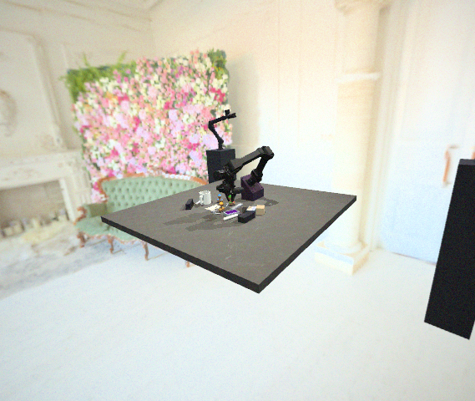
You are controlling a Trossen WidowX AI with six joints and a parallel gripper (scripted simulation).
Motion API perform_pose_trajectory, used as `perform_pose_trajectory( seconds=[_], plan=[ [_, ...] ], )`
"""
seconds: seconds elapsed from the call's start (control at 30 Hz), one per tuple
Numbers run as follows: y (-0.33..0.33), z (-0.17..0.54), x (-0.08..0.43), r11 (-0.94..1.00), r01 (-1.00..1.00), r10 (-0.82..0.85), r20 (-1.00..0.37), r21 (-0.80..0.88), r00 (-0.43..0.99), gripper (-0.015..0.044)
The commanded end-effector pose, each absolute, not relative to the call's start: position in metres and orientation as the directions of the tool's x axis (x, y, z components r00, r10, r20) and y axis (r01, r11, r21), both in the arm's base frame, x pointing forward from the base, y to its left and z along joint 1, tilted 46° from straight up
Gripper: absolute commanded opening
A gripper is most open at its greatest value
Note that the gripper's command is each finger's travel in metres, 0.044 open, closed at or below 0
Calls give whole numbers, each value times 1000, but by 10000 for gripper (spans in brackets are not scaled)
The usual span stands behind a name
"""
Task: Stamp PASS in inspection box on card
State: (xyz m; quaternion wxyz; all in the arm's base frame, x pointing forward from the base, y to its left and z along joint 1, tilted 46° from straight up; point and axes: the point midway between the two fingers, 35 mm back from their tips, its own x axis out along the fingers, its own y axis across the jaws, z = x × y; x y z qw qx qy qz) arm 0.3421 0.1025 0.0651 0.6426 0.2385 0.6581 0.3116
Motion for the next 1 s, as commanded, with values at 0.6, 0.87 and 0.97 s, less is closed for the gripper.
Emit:
perform_pose_trajectory(
  seconds=[0.6,0.87,0.97],
  plan=[
    [114,53,341,691,-82,715,-696,718,-63,0],
    [118,50,341,691,-83,716,-696,718,-63,0],
    [119,49,341,691,-84,716,-695,718,-63,0]
  ],
)
